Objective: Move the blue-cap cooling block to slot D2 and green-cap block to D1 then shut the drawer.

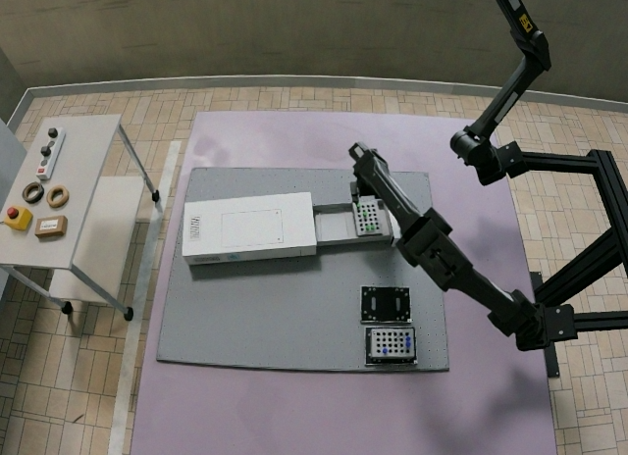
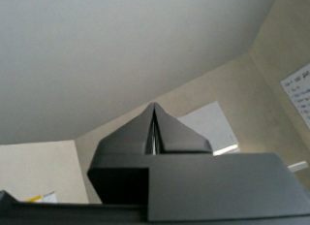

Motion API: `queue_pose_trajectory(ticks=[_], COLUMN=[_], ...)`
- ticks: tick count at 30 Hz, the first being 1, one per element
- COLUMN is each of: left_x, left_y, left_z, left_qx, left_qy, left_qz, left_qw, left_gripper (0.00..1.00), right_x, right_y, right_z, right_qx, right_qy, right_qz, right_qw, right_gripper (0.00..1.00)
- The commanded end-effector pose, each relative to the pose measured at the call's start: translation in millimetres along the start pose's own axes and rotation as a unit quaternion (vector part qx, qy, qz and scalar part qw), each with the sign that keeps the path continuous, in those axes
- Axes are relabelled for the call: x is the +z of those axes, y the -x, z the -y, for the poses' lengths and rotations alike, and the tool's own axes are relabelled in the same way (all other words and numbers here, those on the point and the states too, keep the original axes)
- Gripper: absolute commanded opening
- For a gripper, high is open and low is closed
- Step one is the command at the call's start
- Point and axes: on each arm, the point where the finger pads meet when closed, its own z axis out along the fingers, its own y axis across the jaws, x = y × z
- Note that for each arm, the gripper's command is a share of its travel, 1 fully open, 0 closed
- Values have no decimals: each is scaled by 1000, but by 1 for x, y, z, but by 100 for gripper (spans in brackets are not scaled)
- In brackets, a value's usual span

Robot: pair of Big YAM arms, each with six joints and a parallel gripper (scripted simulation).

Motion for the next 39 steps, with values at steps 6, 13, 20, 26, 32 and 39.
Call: queue_pose_trajectory(ticks=[6,13,20,26,32,39], left_x=[-11,-18,-16,-16,-5,19], left_y=[-8,-1,12,9,-4,-7], left_z=[-17,-23,-9,-1,-9,-3], left_qx=[-15,-17,-8,-6,-10,-2], left_qy=[8,16,7,5,5,0], left_qz=[10,31,17,14,4,-2], left_qw=[1000,999,1000,1000,1000,1000], left_gripper=[100,100,100,100,100,100], right_x=[1,1,1,1,1,1], right_y=[12,12,12,12,12,12], right_z=[1,1,1,1,1,1], right_qx=[0,0,0,0,0,0], right_qy=[1,1,1,1,1,1], right_qz=[9,9,9,9,9,9], right_qw=[1000,1000,1000,1000,1000,1000], right_gripper=[0,0,0,0,0,0])
